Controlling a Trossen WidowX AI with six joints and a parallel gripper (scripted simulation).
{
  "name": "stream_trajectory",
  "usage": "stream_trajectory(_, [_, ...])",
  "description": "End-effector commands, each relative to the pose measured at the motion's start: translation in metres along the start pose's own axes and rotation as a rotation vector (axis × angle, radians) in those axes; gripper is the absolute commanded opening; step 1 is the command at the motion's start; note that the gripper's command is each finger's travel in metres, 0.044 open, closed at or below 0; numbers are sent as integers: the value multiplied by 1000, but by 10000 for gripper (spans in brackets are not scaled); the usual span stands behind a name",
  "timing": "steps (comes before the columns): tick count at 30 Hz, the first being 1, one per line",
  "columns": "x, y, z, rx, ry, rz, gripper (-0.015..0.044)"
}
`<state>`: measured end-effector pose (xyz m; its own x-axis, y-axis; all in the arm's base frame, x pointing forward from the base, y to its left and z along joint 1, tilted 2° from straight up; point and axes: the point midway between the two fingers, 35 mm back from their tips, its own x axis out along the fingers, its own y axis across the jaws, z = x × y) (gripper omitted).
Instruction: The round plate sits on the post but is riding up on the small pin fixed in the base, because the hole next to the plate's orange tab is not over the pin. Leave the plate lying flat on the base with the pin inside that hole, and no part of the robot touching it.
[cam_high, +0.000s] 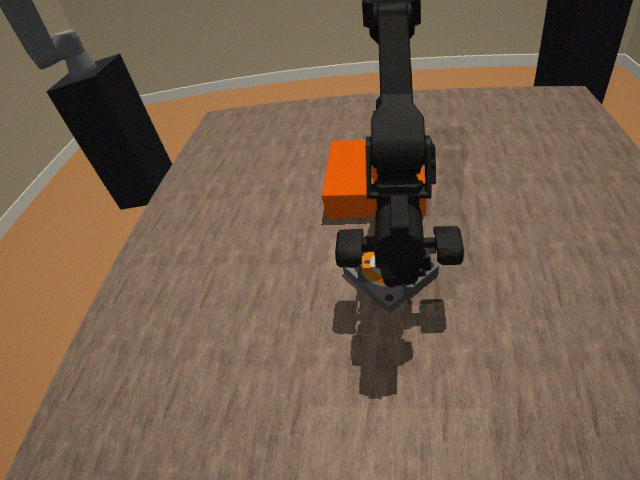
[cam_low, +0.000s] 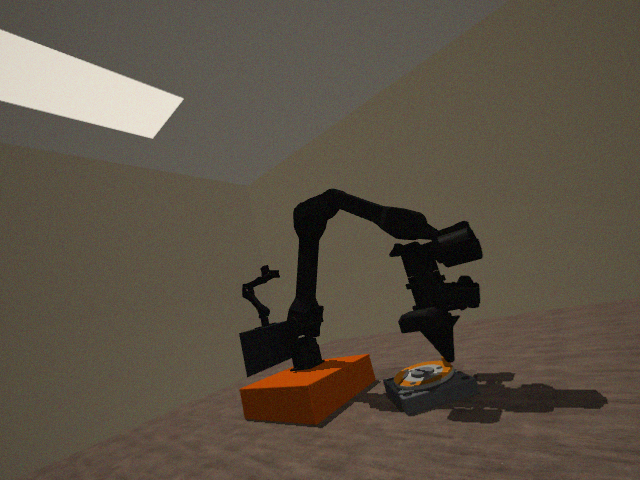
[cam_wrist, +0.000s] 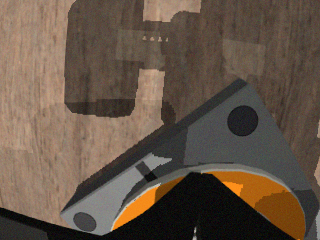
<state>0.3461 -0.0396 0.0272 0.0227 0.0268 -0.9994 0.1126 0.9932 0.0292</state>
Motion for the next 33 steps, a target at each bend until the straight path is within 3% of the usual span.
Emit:
stream_trajectory(1, [1, 6, -2, 3, 3, 4, 0])
stream_trajectory(8, [-2, 9, -4, 3, 3, 4, 0])
stream_trajectory(16, [-42, 8, -6, 3, 3, 4, 0])
stream_trajectory(33, [-35, 7, -5, 2, 2, 1, 0])
